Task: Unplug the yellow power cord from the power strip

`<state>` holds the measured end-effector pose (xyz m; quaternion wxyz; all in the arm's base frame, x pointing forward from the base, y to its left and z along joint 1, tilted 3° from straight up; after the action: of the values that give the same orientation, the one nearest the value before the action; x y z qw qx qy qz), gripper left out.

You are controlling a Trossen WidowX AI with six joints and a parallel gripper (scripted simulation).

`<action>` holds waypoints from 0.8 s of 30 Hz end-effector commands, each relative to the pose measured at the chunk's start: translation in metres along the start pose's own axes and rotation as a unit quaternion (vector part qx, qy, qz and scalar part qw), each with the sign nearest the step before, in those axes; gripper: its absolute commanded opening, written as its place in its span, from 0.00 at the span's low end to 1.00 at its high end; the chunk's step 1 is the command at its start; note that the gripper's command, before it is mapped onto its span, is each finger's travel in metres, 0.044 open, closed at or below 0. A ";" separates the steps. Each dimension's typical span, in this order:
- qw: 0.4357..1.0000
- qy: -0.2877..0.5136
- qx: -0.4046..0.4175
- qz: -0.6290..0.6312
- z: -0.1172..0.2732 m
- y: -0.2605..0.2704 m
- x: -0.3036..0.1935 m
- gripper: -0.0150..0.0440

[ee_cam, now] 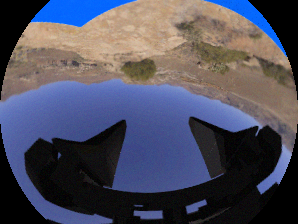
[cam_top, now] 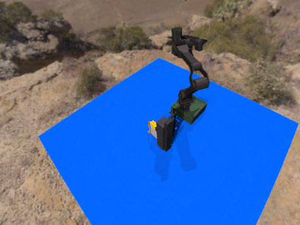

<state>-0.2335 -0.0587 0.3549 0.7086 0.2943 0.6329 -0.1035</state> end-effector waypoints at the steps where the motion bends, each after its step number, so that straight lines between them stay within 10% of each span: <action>1: 1.000 0.001 -0.005 0.005 0.001 -0.002 0.000 0.89; 9: 0.945 0.068 -0.227 0.227 0.064 -0.084 0.002 0.53; 16: 0.837 0.153 -0.374 0.369 0.135 -0.126 0.015 0.53; 24: 0.587 0.310 -0.514 0.543 0.256 -0.142 0.056 0.53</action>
<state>-0.1265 -0.2794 0.2831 0.5250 0.2035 0.5204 0.6420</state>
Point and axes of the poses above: the point midway between the two fingers, 35 mm back from their tips, its own z axis back along the fingers, its own y axis across the jaws, x = y × z, the point moved 2 cm from there along z, back along the fingers, and after that the axes turned 6 degrees about z, right-handed, at the moved point
